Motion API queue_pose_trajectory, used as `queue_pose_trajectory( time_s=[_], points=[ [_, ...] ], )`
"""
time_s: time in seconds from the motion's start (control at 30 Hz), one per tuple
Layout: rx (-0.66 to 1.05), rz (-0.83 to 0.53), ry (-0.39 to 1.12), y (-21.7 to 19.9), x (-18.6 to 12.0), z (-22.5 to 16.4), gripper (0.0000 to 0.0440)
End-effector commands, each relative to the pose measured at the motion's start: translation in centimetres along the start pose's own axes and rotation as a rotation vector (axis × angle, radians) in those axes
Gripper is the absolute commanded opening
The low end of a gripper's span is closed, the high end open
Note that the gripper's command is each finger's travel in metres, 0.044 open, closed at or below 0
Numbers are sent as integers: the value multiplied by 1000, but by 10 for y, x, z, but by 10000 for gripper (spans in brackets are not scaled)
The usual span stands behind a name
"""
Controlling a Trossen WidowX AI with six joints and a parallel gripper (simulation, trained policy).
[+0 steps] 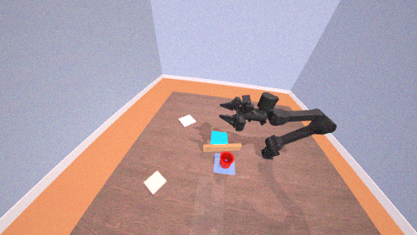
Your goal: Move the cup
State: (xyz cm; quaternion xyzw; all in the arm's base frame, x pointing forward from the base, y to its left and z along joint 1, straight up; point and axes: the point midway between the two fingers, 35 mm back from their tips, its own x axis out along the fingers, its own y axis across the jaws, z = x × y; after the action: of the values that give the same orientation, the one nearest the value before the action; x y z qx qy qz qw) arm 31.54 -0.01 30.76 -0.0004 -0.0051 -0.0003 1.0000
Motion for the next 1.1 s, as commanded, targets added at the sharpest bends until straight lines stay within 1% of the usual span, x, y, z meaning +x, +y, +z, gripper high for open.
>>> queue_pose_trajectory(
  time_s=[0.0, 0.4, 0.47, 0.53, 0.57, 0.7, 0.77, 1.07],
  points=[
    [-1, 4, 0, 1, 0, 1, 374],
    [11, 40, 53, 11, -1, 4, 60],
    [20, 45, 72, 12, 0, 3, 24],
    [32, 51, 91, 14, 0, 2, 27],
    [39, 55, 99, 16, 1, 2, 35],
    [70, 70, 134, 21, 2, 4, 92],
    [87, 77, 152, 23, 3, 4, 107],
    [169, 103, 250, 36, 6, 4, 103]
  ],
)
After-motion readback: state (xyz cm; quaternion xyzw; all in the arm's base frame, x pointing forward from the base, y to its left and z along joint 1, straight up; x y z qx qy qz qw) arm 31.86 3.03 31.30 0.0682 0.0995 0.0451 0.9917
